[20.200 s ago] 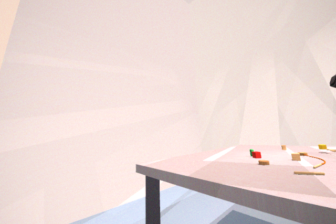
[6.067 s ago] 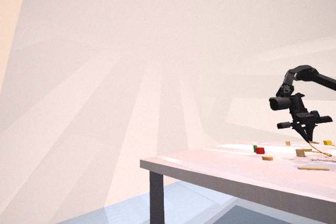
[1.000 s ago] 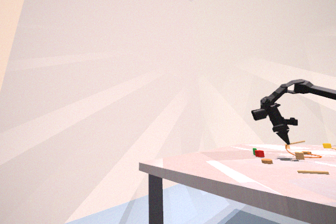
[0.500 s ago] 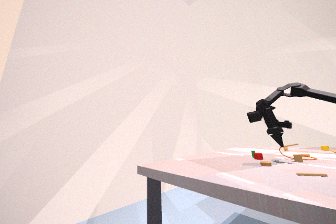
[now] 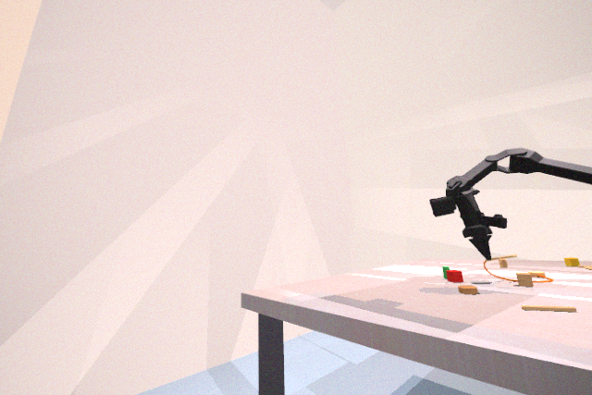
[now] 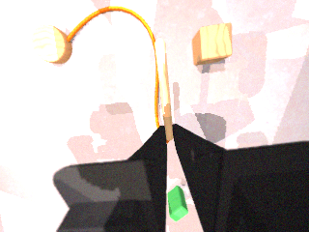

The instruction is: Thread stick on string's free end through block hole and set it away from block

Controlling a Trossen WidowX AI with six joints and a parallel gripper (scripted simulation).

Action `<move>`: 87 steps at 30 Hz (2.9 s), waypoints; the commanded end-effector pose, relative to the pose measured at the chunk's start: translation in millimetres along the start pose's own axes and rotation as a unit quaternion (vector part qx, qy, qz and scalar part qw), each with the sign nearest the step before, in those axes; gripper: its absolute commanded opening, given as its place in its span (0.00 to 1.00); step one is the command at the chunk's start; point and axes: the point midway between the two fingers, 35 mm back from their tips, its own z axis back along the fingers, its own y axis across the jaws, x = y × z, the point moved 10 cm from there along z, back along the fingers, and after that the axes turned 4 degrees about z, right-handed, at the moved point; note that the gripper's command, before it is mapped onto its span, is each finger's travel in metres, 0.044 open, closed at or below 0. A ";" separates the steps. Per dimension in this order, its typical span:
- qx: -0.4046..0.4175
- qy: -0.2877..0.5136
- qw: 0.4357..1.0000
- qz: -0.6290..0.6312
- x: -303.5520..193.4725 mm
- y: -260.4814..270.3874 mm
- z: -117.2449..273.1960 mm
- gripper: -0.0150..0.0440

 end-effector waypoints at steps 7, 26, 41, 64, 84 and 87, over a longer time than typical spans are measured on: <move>0.002 0.009 1.000 0.004 -11.1 -1.9 1.4 0.25; 0.004 0.029 1.000 0.005 -30.5 -4.5 5.7 0.25; 0.005 0.045 0.999 0.005 -45.5 -6.3 9.0 0.25; 0.009 0.072 0.997 0.006 -67.7 -9.0 14.3 0.25; 0.013 0.094 0.995 0.006 -81.7 -10.5 18.2 0.25; 0.013 0.094 0.995 0.006 -81.6 -11.1 17.6 0.25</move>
